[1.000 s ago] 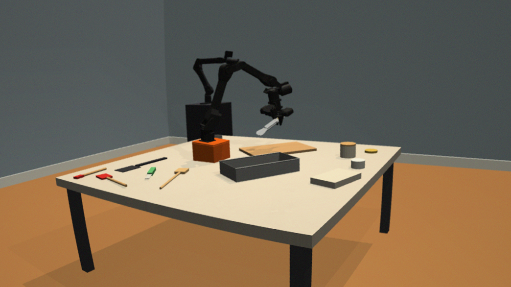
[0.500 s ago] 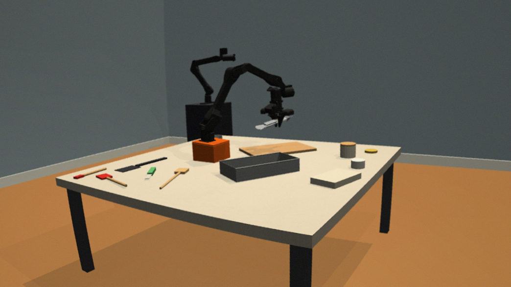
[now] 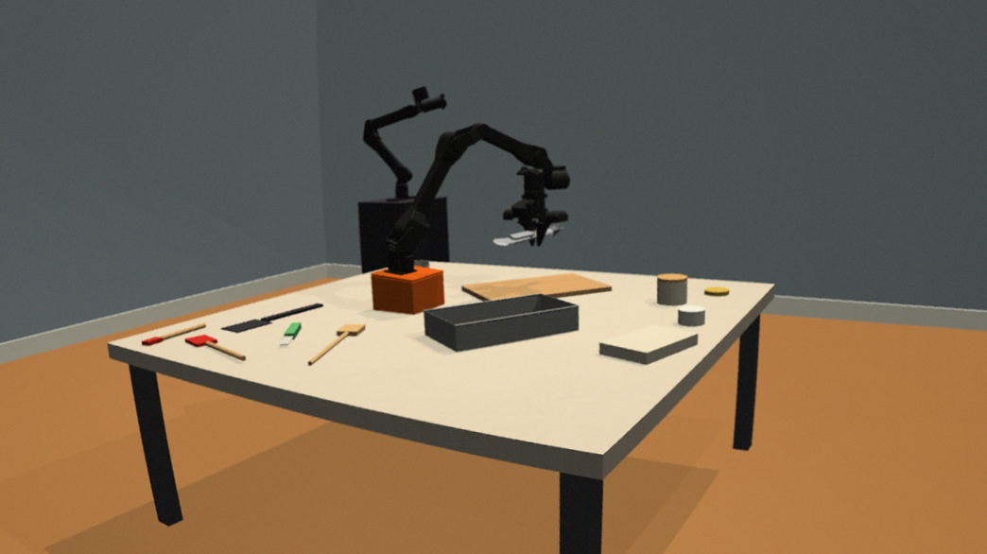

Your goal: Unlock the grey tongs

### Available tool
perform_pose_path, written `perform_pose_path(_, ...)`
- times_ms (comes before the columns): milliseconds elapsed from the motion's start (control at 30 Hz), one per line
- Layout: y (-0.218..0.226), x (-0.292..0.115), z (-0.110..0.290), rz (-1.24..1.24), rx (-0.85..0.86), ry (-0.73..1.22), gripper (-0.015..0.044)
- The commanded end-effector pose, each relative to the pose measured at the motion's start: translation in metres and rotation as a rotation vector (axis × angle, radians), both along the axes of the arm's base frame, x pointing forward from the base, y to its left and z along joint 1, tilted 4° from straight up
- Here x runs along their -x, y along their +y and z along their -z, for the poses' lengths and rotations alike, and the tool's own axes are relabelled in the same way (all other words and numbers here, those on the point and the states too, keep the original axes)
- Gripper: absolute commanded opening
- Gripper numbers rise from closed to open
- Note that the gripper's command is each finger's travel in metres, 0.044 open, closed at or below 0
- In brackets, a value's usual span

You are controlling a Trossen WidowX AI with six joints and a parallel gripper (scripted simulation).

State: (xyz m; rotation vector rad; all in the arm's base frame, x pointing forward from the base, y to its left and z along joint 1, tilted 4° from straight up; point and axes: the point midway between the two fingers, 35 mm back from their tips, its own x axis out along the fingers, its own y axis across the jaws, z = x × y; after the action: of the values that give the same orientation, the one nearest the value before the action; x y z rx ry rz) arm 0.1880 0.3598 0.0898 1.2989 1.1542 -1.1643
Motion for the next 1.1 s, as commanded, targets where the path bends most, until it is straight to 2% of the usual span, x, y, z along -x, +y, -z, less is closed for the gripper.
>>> perform_pose_path(0, 0.001, -0.002, 0.002, 0.005, -0.002, -0.008, -0.0150)
perform_pose_path(1067, 0.005, -0.007, 0.054, 0.006, -0.002, -0.007, -0.0150)
